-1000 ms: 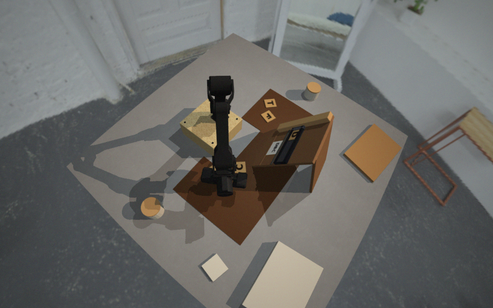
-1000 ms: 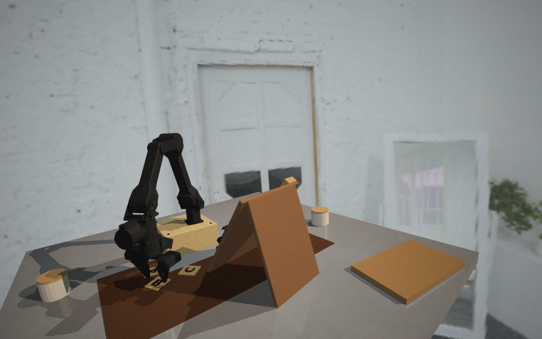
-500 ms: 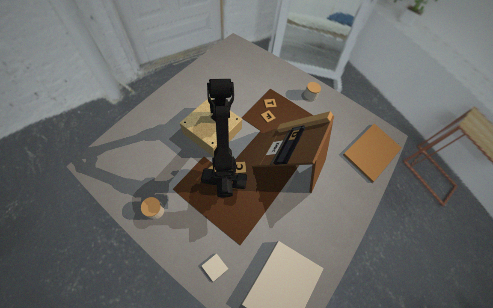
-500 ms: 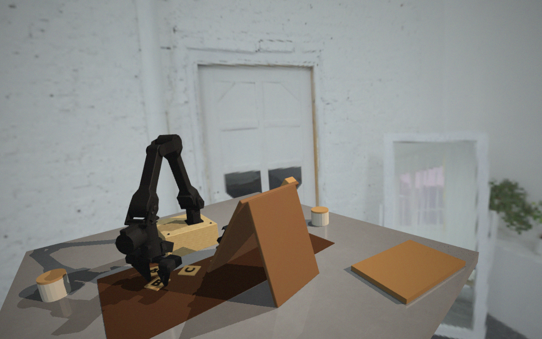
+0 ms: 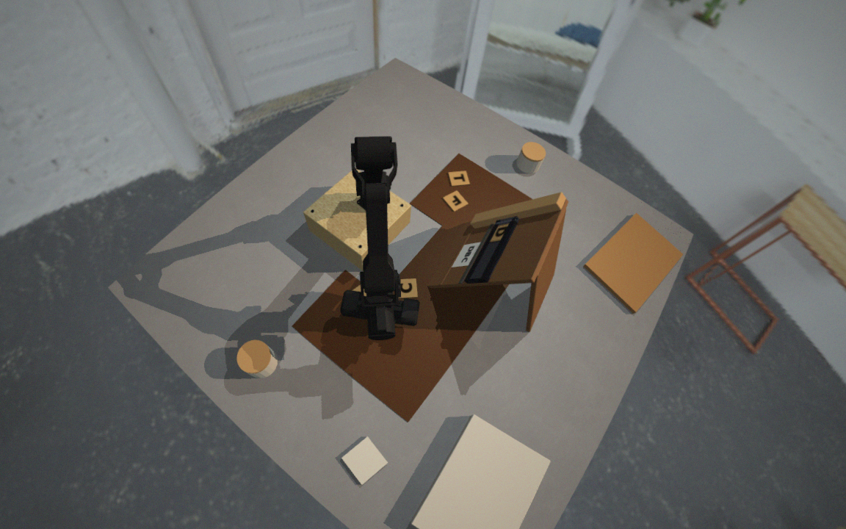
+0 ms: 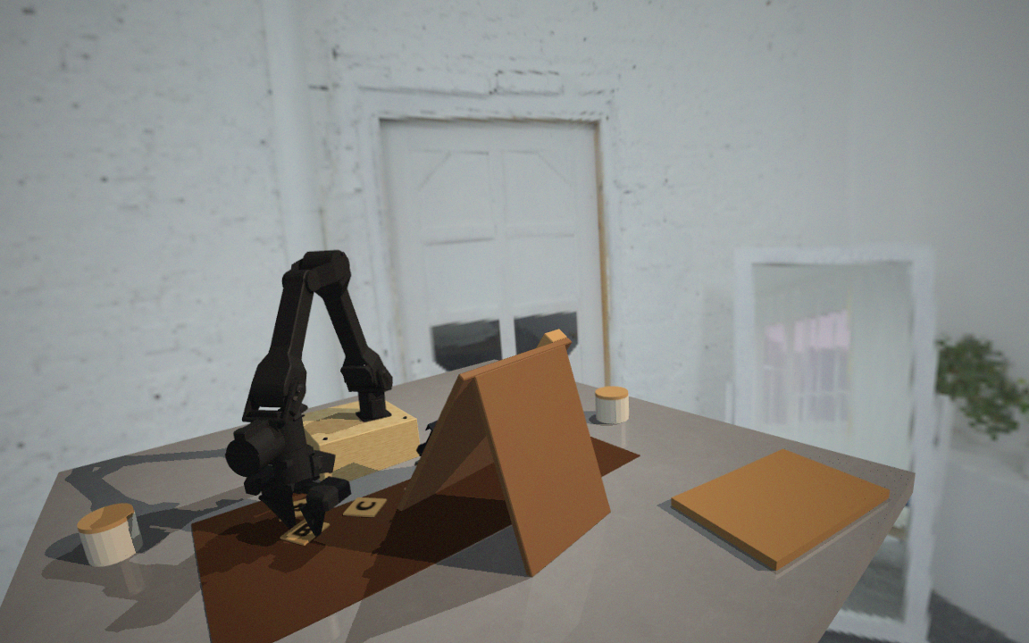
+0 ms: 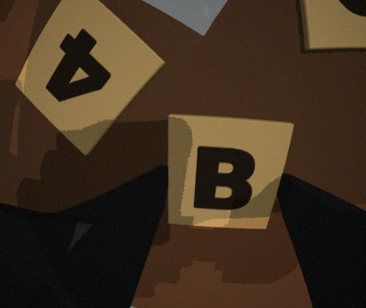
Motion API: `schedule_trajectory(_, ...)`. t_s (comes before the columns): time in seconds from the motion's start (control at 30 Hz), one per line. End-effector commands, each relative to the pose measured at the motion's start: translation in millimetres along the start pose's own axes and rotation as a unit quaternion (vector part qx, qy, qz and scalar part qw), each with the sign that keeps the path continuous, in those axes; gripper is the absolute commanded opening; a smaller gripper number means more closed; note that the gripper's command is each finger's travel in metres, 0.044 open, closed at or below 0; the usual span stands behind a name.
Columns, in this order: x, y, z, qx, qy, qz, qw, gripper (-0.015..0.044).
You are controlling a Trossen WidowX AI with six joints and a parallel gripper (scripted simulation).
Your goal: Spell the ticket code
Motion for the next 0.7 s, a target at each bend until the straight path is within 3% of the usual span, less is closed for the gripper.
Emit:
schedule_trajectory(0.0,-2,0,0,-0.001,-0.001,0.000,1.000,0.0181)
schedule_trajectory(0.23,-7,0,0,-0.001,-0.001,0.000,1.000,0.0000)
schedule_trajectory(0.67,-15,-1,0,-0.001,-0.001,0.001,1.000,0.0000)
Point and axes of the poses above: the point midway between the two fingers, 35 mm back from their tips, its own x axis out along the fingers, its own z axis across the jaws, y = z × x, the point moved 6 cm from there along -x, back along the fingers, and after that the axes turned 6 degrees about x, right-handed, at the moved point
